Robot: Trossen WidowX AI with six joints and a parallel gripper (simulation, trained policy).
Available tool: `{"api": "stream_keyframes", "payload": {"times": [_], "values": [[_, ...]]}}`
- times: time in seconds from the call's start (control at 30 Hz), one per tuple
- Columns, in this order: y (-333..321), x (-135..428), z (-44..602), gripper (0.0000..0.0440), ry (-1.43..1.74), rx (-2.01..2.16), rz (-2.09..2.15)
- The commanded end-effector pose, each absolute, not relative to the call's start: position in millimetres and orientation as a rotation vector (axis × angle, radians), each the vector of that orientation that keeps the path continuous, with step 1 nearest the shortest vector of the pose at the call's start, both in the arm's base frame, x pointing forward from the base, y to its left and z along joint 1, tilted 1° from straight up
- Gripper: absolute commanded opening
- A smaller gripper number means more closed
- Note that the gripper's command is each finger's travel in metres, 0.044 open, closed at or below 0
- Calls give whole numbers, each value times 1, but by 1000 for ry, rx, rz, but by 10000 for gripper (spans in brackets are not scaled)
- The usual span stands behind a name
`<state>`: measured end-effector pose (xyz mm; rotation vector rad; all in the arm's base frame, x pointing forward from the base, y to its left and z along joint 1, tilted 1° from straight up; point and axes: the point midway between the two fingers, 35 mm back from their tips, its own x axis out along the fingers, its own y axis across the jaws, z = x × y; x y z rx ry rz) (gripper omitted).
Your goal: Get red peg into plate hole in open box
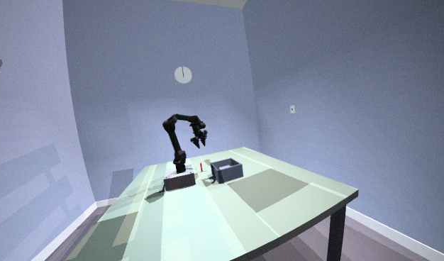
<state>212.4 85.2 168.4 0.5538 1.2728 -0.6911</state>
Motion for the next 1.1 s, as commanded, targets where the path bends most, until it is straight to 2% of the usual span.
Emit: {"api": "stream_keyframes", "payload": {"times": [0.0, 0.47, 1.07], "values": [[87, 199, 144, 440, 1374, 465, -734], [90, 179, 82, 440, 1533, 322, -820], [94, 181, 7, 440, 1515, 308, -819]]}}
